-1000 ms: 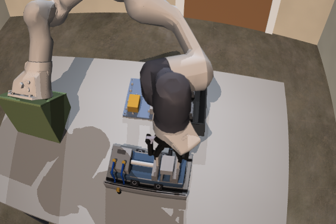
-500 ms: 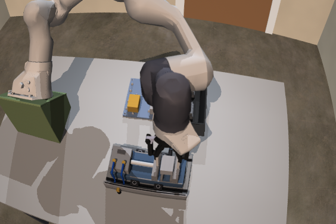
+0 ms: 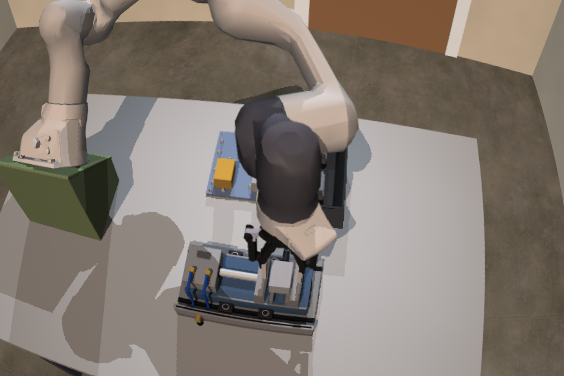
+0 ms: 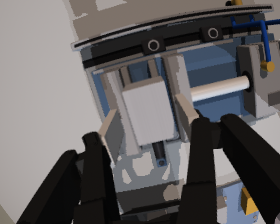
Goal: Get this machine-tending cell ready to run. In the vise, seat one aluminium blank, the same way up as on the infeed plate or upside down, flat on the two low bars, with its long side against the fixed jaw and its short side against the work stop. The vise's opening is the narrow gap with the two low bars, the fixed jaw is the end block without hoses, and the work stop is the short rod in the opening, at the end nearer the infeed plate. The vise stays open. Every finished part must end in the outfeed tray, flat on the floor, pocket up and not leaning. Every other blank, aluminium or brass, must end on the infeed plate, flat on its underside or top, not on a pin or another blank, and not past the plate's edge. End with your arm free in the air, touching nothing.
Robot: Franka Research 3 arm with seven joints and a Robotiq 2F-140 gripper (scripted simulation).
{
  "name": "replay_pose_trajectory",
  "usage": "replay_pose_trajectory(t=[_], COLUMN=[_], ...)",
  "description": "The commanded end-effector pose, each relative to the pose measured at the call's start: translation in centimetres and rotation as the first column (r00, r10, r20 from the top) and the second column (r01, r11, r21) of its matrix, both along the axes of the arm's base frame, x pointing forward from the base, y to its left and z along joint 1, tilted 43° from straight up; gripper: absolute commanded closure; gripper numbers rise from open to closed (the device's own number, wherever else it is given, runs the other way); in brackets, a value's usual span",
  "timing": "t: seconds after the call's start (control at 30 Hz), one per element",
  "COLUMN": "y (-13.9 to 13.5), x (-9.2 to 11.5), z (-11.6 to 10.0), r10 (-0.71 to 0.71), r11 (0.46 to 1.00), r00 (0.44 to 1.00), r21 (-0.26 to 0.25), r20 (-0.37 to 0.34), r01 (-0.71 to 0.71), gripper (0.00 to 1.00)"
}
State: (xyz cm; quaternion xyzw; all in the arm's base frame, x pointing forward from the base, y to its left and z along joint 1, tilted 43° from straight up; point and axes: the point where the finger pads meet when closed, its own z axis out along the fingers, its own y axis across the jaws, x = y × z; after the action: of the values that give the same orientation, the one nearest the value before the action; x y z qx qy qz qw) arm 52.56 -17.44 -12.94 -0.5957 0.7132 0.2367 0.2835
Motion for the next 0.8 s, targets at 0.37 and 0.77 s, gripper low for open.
replay_pose_trajectory(t=[0.37,0.77], y=[-1.3,-3.8], x=[-0.2,-0.6], z=[1.3,3.9], r10=[-0.006,-0.006], r11=[1.0,1.0], r00=[1.0,1.0], r21=[-0.003,-0.003], r20=[-0.001,-0.001], r01=[0.006,0.006], gripper=[0.6,0.6])
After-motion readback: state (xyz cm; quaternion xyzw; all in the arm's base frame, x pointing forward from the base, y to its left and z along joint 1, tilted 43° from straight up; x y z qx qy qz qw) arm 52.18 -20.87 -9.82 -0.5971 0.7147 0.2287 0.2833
